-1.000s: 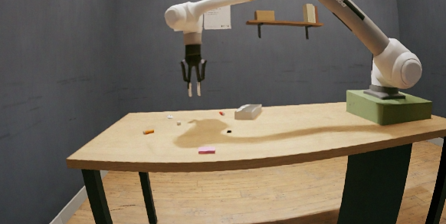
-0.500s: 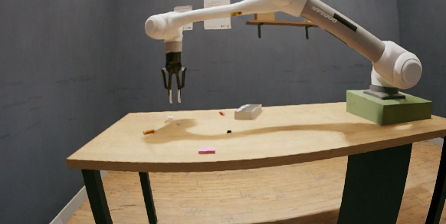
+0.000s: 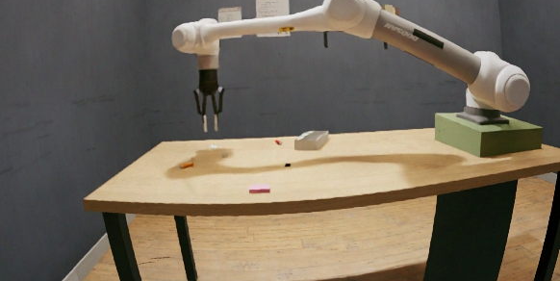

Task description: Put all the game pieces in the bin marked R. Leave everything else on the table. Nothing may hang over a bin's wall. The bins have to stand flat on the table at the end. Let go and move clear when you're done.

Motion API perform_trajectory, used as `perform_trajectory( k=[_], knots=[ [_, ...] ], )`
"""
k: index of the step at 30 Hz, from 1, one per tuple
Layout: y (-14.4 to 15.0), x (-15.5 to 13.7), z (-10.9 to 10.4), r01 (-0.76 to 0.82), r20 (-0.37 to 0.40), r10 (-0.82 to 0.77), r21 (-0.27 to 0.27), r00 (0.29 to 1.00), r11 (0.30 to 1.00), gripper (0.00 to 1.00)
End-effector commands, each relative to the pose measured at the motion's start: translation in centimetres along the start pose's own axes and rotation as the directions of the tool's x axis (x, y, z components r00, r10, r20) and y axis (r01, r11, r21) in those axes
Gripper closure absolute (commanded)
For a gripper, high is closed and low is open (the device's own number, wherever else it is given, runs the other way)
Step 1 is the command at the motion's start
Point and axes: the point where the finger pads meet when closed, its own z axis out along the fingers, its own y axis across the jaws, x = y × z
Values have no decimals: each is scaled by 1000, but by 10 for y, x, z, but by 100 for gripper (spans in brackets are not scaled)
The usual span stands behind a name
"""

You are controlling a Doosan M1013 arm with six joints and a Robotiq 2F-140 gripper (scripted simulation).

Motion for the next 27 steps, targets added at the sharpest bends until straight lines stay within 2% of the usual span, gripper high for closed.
perform_trajectory(
  k=[1, 23, 27],
  knots=[
    [1, -1, -2, 0, -1, 0, 2, 1000, 1000, 68],
    [3, -2, -2, 0, -1, 0, 2, 1000, 1000, 68],
    [3, -2, 14, 0, -1, 0, 2, 1000, 1000, 68]
  ],
)
